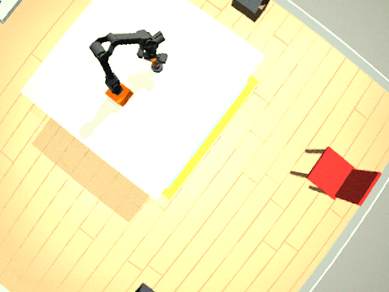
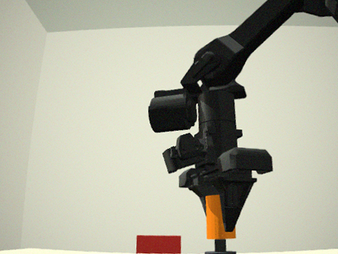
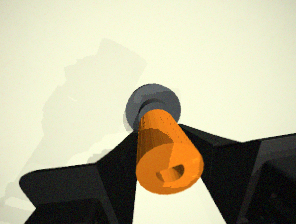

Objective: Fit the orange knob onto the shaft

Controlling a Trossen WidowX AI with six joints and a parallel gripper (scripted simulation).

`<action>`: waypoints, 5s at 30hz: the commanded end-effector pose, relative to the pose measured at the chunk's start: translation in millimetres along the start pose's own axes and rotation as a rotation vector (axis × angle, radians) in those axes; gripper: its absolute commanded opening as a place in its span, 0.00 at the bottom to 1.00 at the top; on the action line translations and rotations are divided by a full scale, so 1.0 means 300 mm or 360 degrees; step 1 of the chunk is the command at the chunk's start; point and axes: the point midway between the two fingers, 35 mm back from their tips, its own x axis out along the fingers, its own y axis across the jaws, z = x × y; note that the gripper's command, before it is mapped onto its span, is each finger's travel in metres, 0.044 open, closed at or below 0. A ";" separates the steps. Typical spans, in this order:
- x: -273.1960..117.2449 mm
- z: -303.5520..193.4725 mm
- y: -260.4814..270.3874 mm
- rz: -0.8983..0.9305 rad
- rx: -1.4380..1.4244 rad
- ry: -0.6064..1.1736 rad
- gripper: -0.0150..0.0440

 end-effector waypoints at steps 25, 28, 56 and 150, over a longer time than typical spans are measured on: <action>-0.014 0.015 -0.007 -0.0001 -0.0157 -0.0011 0.25; -0.013 0.015 -0.008 -0.0001 -0.0337 -0.0011 0.25; 0.004 0.009 -0.003 -0.0001 -0.0354 -0.0010 0.25; 0.006 0.008 -0.004 -0.0003 -0.1020 -0.0010 0.25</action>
